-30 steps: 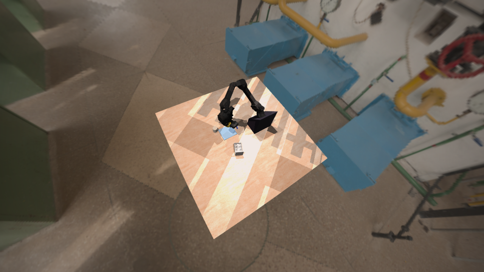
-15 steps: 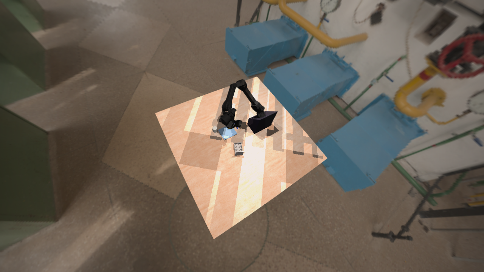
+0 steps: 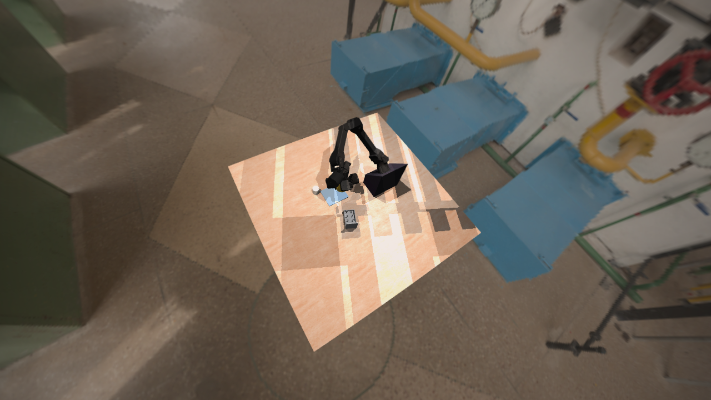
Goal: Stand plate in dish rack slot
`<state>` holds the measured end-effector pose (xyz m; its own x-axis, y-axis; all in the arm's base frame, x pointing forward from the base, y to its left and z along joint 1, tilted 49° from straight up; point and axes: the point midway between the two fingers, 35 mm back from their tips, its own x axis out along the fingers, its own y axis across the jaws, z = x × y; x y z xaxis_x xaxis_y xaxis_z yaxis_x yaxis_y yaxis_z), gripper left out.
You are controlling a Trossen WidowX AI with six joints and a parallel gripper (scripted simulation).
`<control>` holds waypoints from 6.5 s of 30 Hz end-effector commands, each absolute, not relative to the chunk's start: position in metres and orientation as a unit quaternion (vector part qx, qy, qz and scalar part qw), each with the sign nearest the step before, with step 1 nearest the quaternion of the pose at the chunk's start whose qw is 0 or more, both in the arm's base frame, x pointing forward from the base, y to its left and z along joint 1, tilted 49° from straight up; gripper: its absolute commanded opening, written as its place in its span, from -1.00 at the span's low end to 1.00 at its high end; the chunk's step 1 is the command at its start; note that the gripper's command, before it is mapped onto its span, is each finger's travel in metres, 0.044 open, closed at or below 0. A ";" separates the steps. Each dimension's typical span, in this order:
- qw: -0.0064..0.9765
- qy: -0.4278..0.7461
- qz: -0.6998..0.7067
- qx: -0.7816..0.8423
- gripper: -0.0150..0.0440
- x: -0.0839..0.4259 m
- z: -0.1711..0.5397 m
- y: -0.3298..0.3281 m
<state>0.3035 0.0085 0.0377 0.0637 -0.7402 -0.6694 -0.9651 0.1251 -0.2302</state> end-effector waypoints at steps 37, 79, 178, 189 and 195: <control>-0.137 0.416 0.545 -0.715 -0.49 0.266 -0.007 0.041; 0.284 0.391 0.665 -0.569 -0.49 0.252 -0.098 -0.007; 0.671 0.211 0.506 -0.499 0.22 0.286 -0.140 -0.052; 0.671 0.211 0.506 -0.499 0.86 0.286 -0.140 -0.052; 0.665 0.220 0.512 -0.497 0.86 0.287 -0.128 -0.035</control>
